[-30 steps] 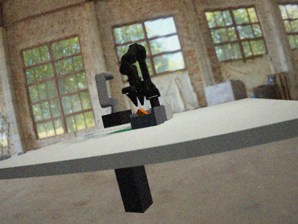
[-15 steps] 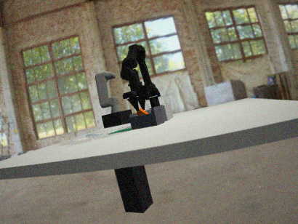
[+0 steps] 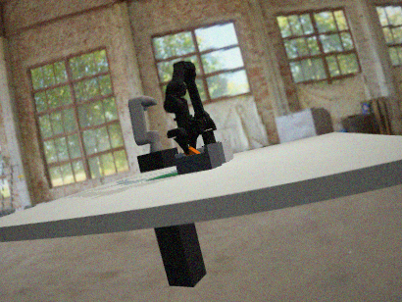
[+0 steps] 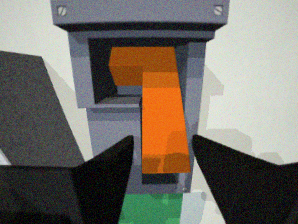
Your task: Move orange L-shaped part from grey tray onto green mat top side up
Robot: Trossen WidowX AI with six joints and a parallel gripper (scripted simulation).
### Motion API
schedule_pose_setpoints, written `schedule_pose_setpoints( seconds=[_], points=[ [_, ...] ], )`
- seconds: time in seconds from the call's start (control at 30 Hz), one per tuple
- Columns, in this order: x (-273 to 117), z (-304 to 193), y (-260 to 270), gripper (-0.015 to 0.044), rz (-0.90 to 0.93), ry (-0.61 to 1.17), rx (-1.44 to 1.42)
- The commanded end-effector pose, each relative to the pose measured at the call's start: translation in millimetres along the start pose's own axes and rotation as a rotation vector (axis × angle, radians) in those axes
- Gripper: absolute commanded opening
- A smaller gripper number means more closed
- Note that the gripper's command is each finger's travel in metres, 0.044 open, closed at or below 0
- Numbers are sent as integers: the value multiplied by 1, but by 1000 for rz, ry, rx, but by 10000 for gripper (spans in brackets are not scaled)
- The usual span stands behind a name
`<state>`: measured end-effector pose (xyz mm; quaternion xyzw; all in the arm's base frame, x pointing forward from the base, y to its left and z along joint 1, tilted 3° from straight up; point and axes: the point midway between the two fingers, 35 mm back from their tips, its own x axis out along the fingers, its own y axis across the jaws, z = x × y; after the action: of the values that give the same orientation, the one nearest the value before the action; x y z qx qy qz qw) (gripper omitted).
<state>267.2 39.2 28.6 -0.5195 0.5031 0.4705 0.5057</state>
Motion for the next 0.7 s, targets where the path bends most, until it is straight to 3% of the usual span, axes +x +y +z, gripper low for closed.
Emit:
schedule_pose_setpoints(
  seconds=[0.0, 0.33, 0.43, 0.67],
  points=[
    [-1, 0, 0, 149, -1, 0, 0],
    [-1, 0, 0, 82, -1, 0, 0],
    [-1, 0, 0, 3, -1, 0, 0],
    [-2, 0, 0, 0, -1, 0, 0]
  ],
)
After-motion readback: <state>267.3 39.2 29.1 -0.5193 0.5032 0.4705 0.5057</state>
